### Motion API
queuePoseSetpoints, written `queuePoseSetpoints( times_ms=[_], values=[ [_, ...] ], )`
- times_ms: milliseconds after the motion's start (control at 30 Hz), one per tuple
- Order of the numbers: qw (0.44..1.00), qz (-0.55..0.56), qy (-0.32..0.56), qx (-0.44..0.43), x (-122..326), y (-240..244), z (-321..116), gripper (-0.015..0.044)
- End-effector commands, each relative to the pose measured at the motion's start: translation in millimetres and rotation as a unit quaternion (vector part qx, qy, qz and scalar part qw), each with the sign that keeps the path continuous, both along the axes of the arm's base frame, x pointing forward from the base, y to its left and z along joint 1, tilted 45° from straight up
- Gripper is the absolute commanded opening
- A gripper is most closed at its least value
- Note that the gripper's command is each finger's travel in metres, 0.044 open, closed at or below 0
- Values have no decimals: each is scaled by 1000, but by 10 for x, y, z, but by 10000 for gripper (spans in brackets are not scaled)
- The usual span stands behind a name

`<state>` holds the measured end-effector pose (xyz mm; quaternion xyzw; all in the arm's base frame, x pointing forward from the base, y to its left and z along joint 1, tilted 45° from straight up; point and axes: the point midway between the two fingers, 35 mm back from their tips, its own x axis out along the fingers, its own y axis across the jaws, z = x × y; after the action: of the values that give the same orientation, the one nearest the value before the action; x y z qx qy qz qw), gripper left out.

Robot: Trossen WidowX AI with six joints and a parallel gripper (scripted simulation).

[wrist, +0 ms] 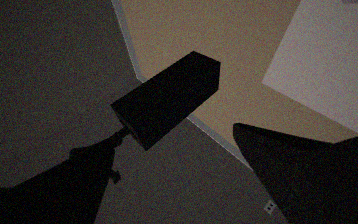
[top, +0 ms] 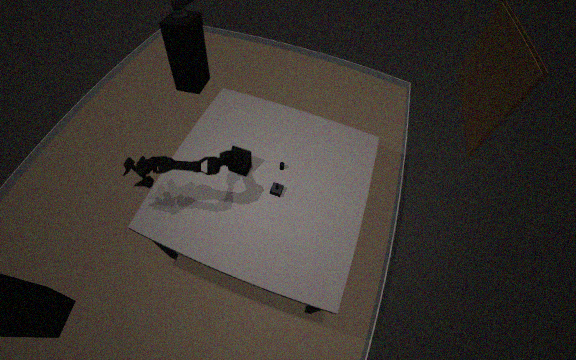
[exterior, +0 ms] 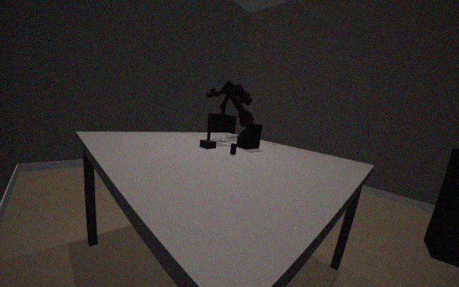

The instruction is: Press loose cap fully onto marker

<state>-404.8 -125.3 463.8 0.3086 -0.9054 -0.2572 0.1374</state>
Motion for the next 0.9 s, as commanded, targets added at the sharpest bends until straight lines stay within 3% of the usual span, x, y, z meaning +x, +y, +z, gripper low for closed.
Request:
queuePoseSetpoints(
  times_ms=[0, 167, 600, 867],
  values=[
    [1000, 1, 0, 1, 3, -11, -1, 374],
    [999, 37, 19, 33, 111, -397, -54, 243],
    [965, 182, 116, 147, 908, -1805, -279, 243],
    [917, 276, 201, 208, 1735, -2550, -443, 243]
  ],
)
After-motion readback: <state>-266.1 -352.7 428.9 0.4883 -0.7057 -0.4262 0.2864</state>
